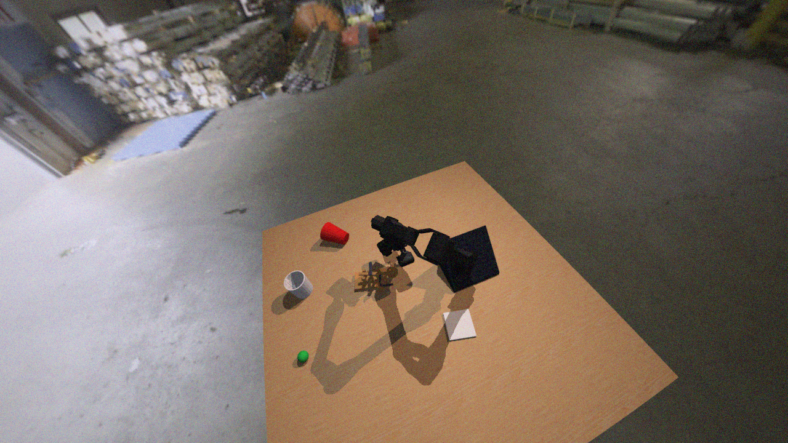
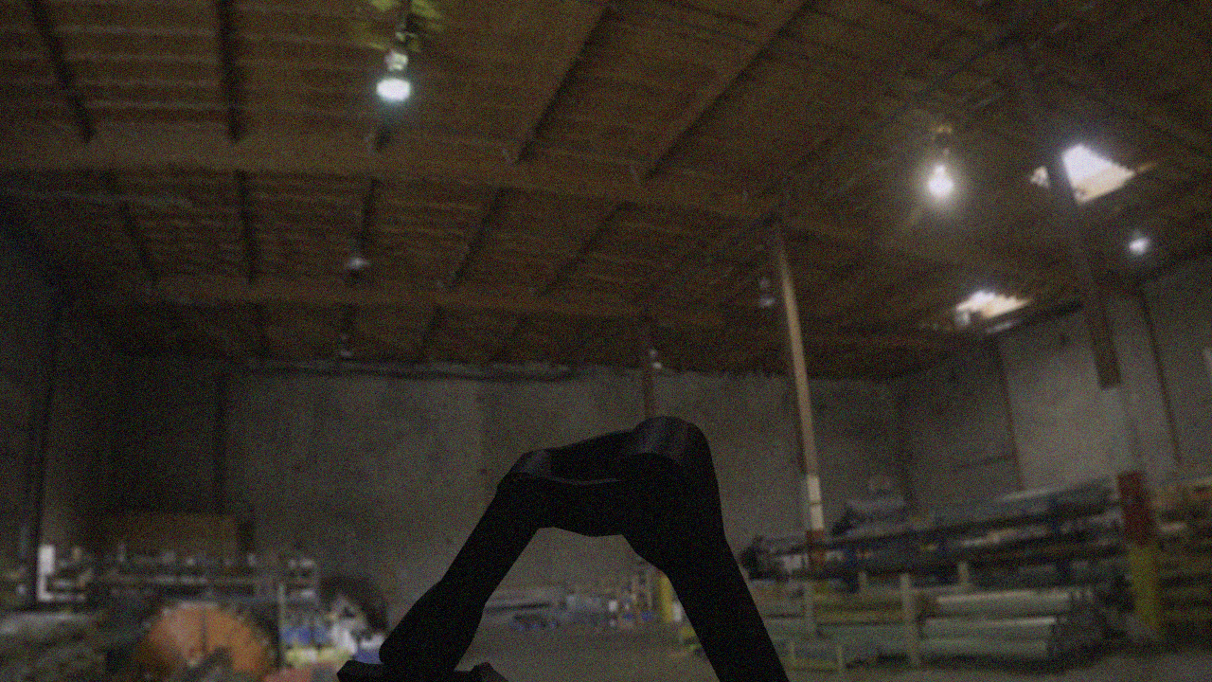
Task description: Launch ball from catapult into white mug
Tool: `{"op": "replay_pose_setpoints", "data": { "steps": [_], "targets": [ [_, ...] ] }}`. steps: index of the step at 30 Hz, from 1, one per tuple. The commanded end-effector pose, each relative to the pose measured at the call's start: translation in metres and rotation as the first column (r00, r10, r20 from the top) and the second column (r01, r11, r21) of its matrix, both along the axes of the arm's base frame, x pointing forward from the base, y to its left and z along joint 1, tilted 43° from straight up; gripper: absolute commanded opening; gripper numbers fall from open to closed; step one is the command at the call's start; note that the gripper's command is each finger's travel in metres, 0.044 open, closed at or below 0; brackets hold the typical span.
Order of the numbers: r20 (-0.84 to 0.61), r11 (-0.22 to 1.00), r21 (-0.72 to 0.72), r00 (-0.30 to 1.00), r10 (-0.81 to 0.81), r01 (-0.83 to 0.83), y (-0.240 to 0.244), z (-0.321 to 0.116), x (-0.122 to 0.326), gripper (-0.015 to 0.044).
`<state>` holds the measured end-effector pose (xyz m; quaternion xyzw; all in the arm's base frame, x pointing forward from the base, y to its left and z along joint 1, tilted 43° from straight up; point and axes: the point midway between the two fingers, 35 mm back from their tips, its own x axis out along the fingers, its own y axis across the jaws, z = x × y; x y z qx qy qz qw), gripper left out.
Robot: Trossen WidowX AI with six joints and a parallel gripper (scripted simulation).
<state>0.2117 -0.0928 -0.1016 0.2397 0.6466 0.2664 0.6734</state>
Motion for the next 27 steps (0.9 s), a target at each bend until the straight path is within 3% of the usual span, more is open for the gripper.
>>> {"op": "replay_pose_setpoints", "data": {
  "steps": [1,20,27],
  "targets": [
    [-0.007,1.0,0.008,1.0,-0.001,0.001,0.007,-0.006,-0.001,0.03],
    [-0.006,1.0,0.01,1.0,-0.001,0.001,0.027,-0.026,-0.001,0.03],
    [-0.006,1.0,0.01,1.0,-0.001,0.001,0.027,-0.026,-0.001,0.0136]
  ]
}}
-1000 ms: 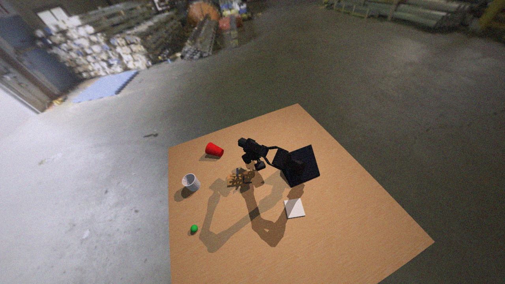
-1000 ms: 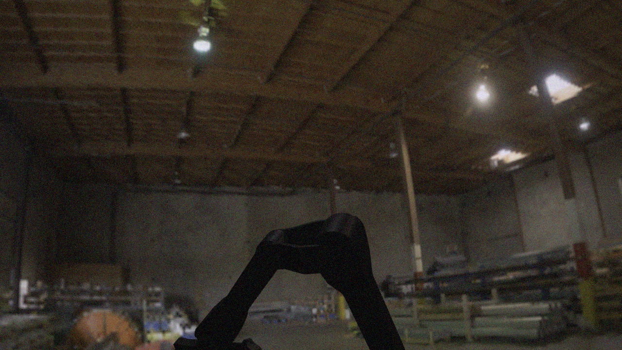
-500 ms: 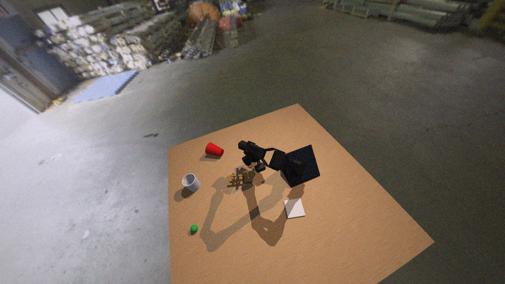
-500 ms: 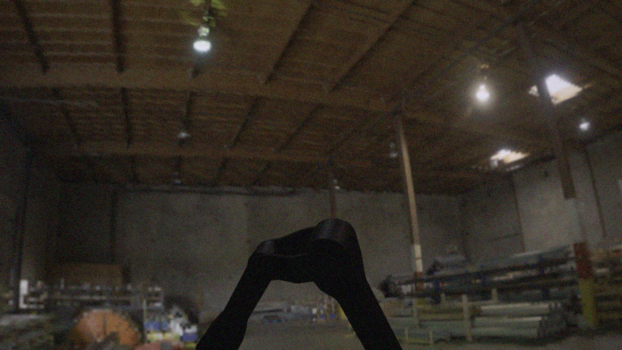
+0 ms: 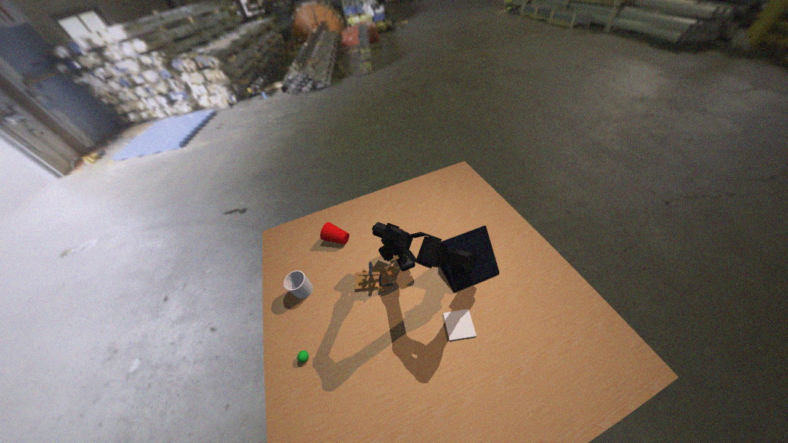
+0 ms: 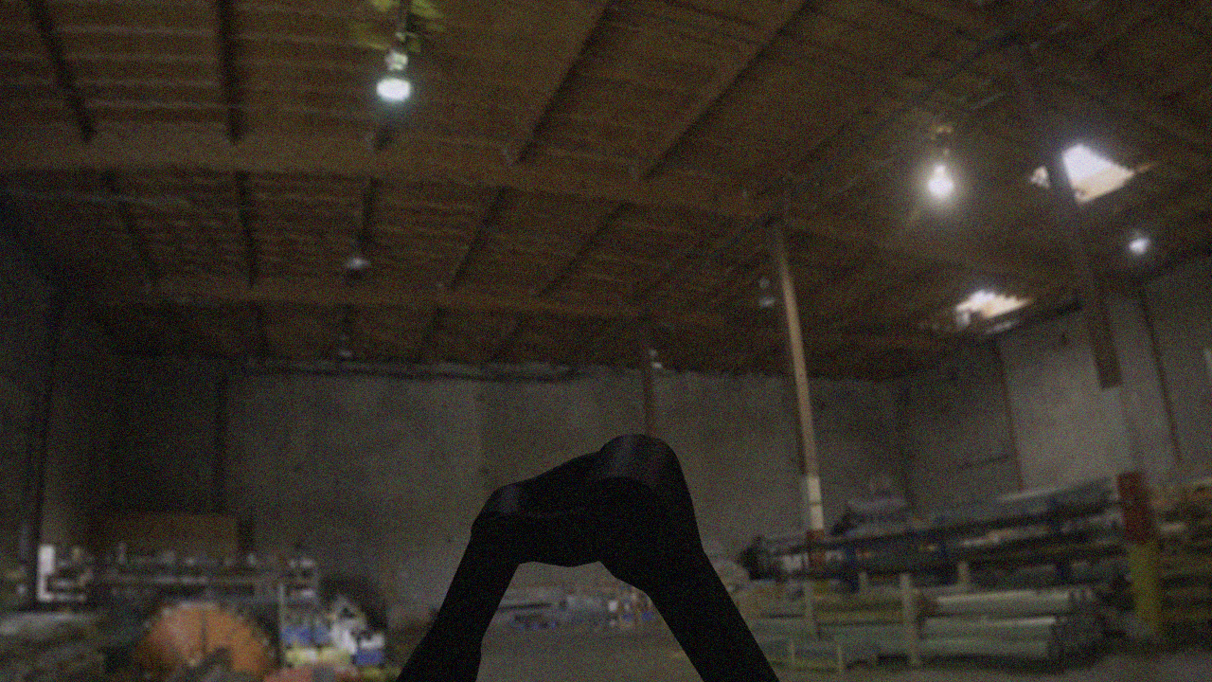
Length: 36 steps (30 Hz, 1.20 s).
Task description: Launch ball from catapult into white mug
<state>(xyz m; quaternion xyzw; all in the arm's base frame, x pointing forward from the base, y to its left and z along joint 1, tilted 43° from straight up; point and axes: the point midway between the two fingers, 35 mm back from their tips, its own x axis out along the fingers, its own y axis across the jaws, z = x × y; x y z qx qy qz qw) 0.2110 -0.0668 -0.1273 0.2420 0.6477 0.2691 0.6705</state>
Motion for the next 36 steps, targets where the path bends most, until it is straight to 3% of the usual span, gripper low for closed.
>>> {"op": "replay_pose_setpoints", "data": {
  "steps": [1,5,9,24,30,36],
  "targets": [
    [-0.001,1.0,0.003,1.0,-0.004,0.004,0.001,0.0,0.0,0.0129],
    [-0.001,1.0,0.003,1.0,-0.004,0.004,0.001,0.0,0.0,0.0103],
    [-0.001,1.0,0.0,1.0,-0.004,0.004,-0.008,0.006,0.001,0.0],
    [-0.004,1.0,-0.003,1.0,-0.004,0.004,-0.085,0.091,-0.007,0.0],
    [-0.016,1.0,0.001,1.0,-0.003,0.003,-0.084,0.092,-0.005,0.0],
    [-0.126,1.0,0.032,0.992,0.005,-0.001,-0.069,0.096,0.017,0.0]
  ]
}}
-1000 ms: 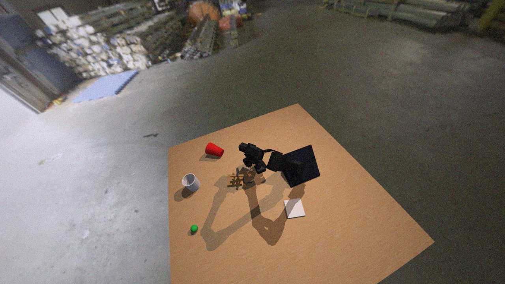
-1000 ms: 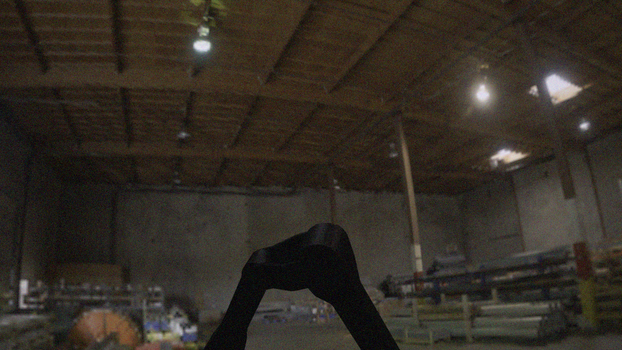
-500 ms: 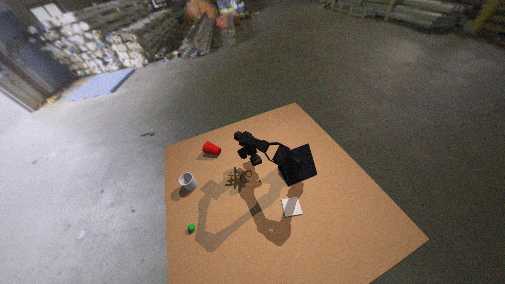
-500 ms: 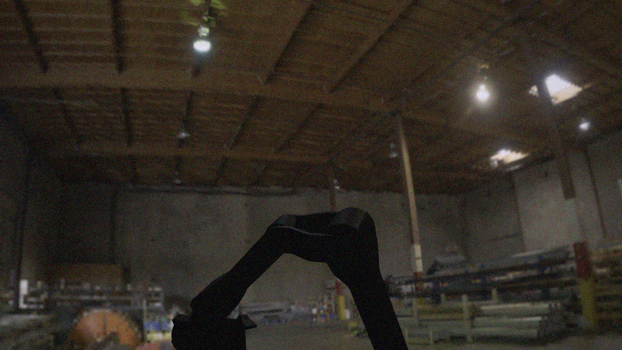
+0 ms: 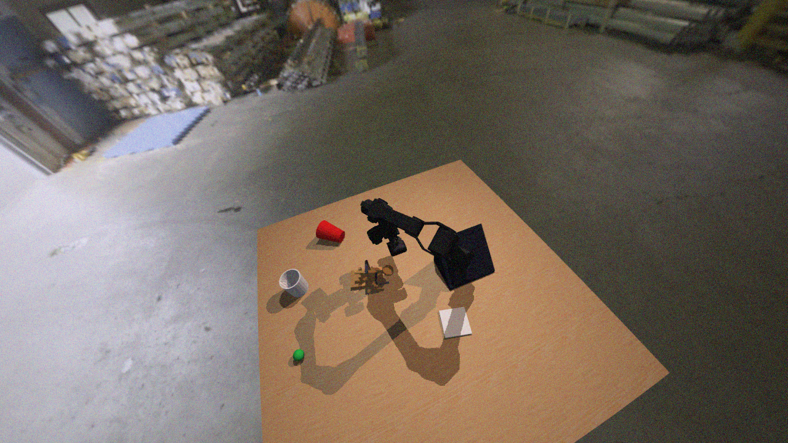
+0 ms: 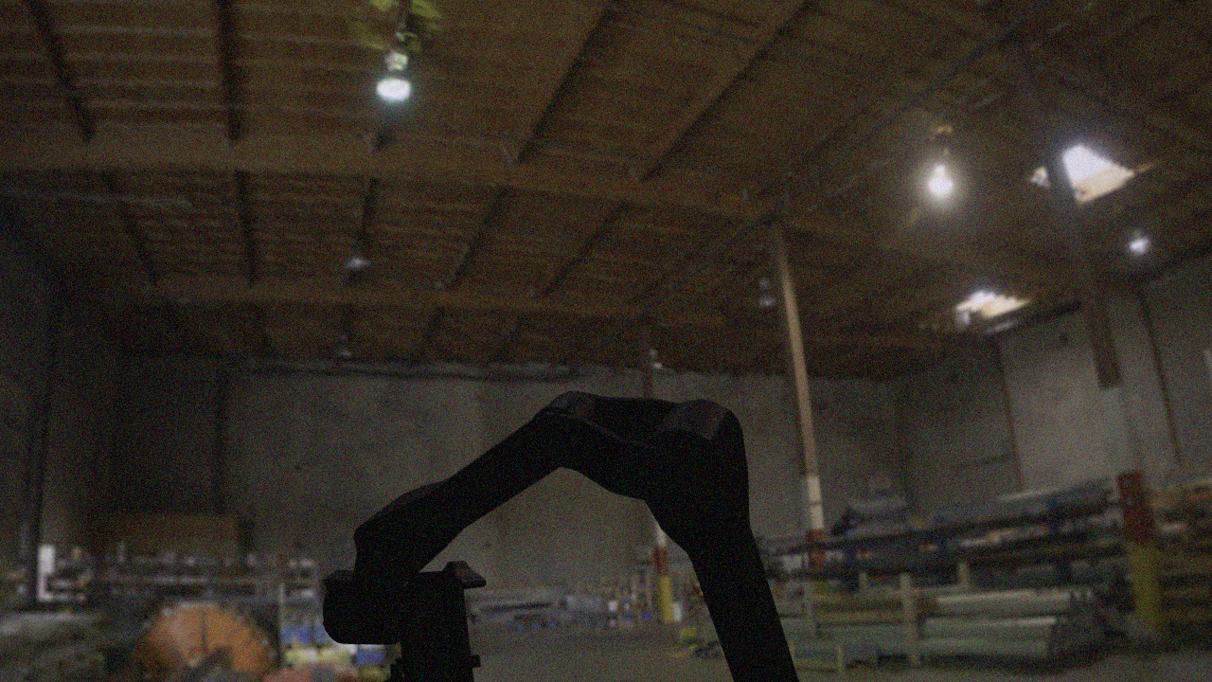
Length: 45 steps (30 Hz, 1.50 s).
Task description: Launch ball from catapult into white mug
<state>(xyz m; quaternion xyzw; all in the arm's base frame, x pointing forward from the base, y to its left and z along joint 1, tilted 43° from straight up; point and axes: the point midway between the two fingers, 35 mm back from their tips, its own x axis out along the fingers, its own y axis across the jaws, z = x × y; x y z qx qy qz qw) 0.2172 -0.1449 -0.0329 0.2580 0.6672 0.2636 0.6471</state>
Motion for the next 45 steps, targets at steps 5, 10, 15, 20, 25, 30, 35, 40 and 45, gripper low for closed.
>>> {"op": "replay_pose_setpoints", "data": {
  "steps": [5,10,15,20,25,30,35,40,45],
  "targets": [
    [-0.15,0.999,0.031,0.988,0.025,-0.021,0.025,0.005,0.028,0.0],
    [-0.239,0.999,0.037,0.97,0.043,-0.035,0.043,0.007,0.043,0.0],
    [-0.338,0.999,0.037,0.94,0.04,-0.029,0.061,0.011,0.056,0.0],
    [-0.365,0.999,0.035,0.93,0.038,-0.027,0.066,0.012,0.059,0.0],
    [-0.365,0.999,0.036,0.93,0.038,-0.027,0.07,0.008,0.059,0.0],
    [-0.364,0.999,0.036,0.93,0.039,-0.027,0.076,0.001,0.06,0.0],
    [-0.364,0.999,0.036,0.93,0.039,-0.027,0.078,0.0,0.06,0.0],
    [-0.364,0.999,0.037,0.931,0.039,-0.027,0.083,-0.006,0.061,0.0],
    [-0.359,0.999,0.033,0.933,0.038,-0.028,0.081,-0.005,0.062,0.0]
  ]
}}
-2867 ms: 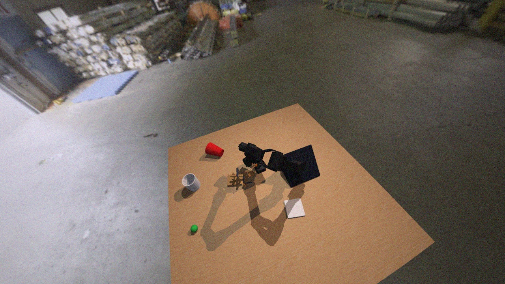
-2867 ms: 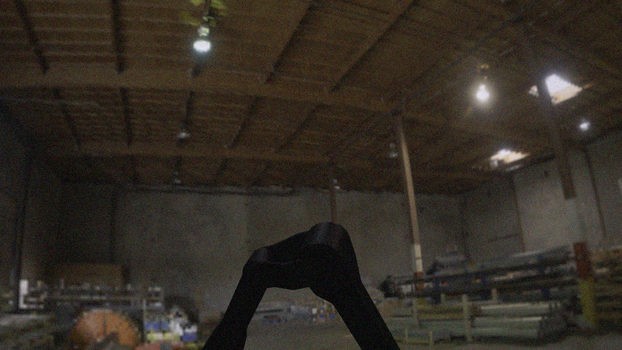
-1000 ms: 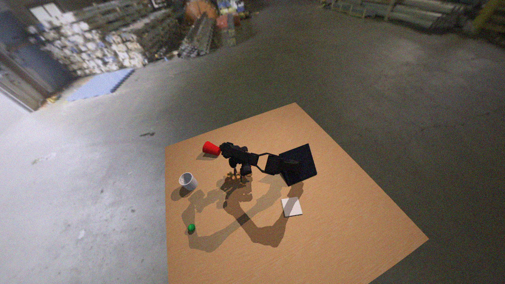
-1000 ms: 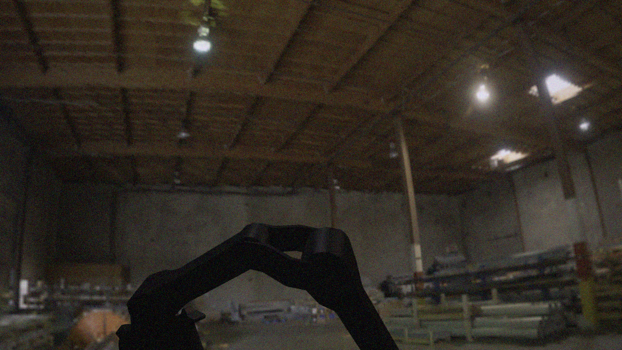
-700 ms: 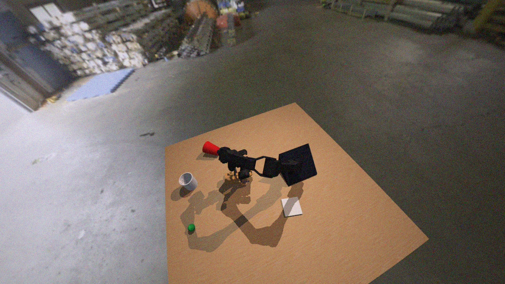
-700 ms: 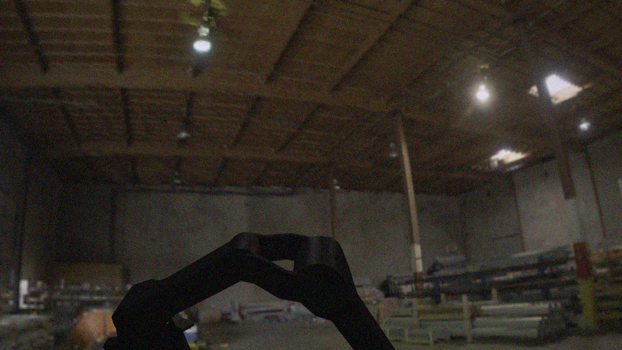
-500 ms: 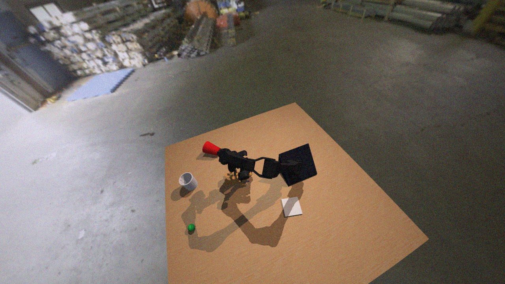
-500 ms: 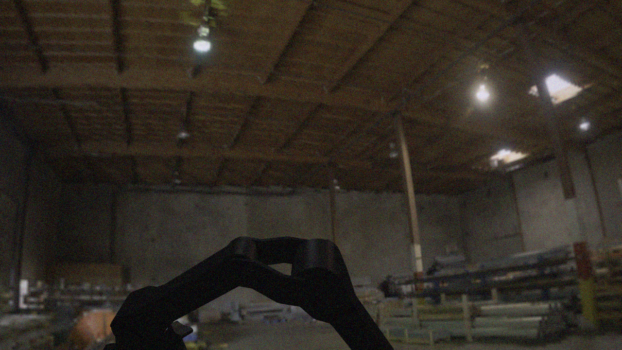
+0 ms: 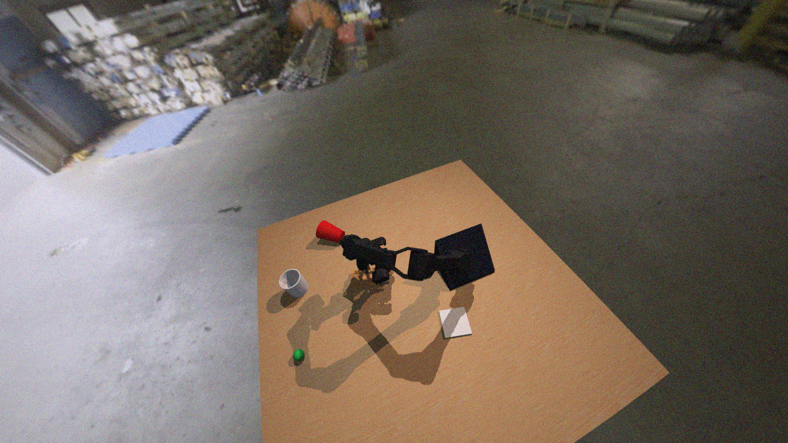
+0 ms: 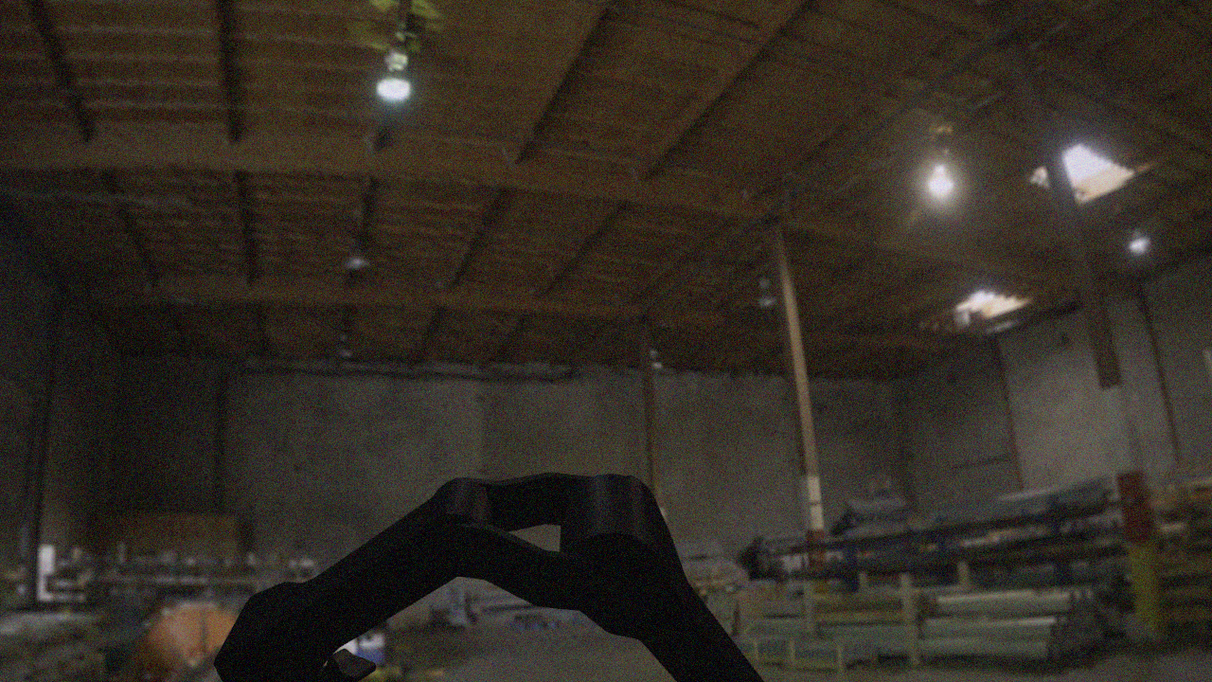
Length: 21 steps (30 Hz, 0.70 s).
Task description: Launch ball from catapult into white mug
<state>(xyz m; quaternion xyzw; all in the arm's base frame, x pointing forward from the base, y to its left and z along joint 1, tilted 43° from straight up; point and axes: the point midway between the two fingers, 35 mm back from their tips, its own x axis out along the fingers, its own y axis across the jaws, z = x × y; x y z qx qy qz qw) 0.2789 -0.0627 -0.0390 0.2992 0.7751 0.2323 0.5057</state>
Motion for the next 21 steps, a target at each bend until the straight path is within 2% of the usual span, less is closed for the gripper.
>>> {"op": "replay_pose_setpoints", "data": {
  "steps": [1,5,15,21],
  "targets": [
    [0.001,1.0,0.0,1.0,-0.001,0.001,-0.001,0.001,0.0,0.0],
    [0.001,1.0,0.0,1.0,-0.001,0.001,-0.001,0.001,0.0,0.0],
    [0.004,1.0,-0.003,1.0,-0.003,0.003,-0.003,0.003,0.0,0.0263],
    [0.094,0.993,-0.095,0.994,-0.056,0.065,-0.067,0.074,-0.005,0.042]
  ]
}}
